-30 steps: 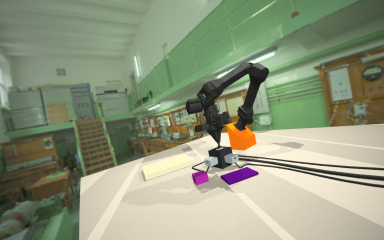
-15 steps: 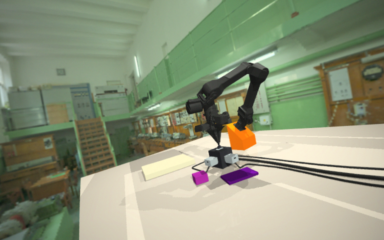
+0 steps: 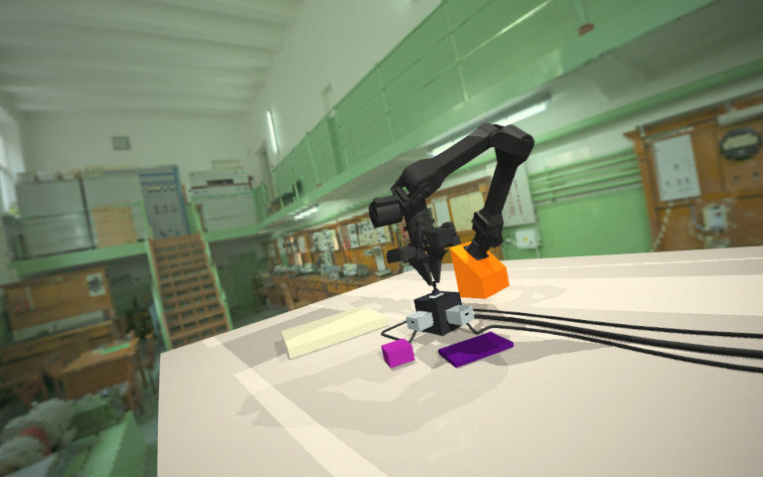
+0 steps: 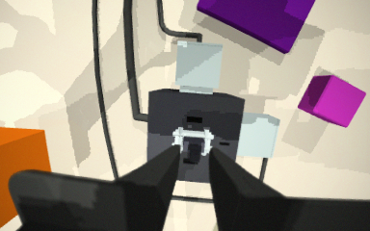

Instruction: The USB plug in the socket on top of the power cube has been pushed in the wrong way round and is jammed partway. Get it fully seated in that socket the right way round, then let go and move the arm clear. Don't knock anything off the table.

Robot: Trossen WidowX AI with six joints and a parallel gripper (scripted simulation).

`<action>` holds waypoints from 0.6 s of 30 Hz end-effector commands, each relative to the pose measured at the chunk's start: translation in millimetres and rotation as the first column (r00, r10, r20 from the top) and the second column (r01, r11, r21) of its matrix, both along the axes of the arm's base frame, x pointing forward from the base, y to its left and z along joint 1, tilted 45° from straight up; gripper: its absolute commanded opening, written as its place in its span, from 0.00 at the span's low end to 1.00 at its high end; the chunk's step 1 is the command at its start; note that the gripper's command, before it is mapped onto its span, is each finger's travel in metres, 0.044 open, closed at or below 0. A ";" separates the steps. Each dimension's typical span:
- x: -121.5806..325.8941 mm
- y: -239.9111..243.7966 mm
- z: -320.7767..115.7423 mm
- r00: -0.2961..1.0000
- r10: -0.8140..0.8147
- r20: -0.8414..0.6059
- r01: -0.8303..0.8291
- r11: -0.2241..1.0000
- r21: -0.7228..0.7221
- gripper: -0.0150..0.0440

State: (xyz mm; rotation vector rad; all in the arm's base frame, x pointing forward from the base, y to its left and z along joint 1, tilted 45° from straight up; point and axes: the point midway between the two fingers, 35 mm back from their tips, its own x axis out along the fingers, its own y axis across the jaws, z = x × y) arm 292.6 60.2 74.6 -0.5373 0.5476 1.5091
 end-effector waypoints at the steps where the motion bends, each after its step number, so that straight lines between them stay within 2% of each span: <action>1: -0.1 -0.1 0.0 1.000 0.000 -0.001 0.000 1.000 0.000 0.42; 18: 0.2 -7.8 7.7 1.000 0.000 0.000 0.000 1.000 0.000 0.42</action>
